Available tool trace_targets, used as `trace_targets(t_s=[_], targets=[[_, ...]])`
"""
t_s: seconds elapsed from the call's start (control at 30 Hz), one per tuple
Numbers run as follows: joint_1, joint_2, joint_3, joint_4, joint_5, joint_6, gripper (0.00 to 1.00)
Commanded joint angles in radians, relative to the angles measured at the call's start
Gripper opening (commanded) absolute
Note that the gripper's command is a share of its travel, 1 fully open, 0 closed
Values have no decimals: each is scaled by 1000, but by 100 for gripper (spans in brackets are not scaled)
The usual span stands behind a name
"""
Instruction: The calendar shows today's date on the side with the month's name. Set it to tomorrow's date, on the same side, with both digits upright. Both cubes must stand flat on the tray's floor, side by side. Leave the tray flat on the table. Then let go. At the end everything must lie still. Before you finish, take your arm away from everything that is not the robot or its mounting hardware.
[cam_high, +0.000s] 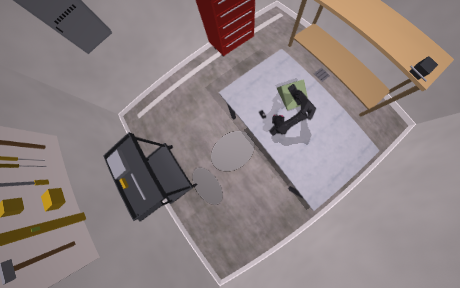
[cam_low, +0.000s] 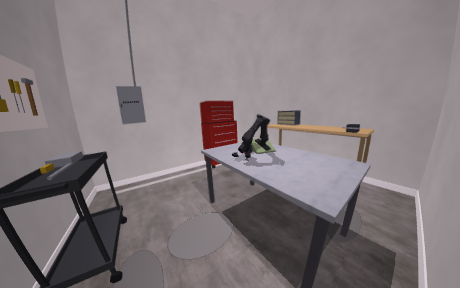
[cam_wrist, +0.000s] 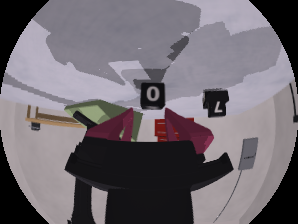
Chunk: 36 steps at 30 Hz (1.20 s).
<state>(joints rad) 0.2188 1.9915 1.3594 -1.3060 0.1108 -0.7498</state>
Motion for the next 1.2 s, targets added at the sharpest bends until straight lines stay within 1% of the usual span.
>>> trace_targets(t_s=[0.0,0.5,1.17], targets=[[-1,0,1,29,0,9,45],[13,27,-6,61,-5,23,45],[14,30,-7,65,-5,24,45]])
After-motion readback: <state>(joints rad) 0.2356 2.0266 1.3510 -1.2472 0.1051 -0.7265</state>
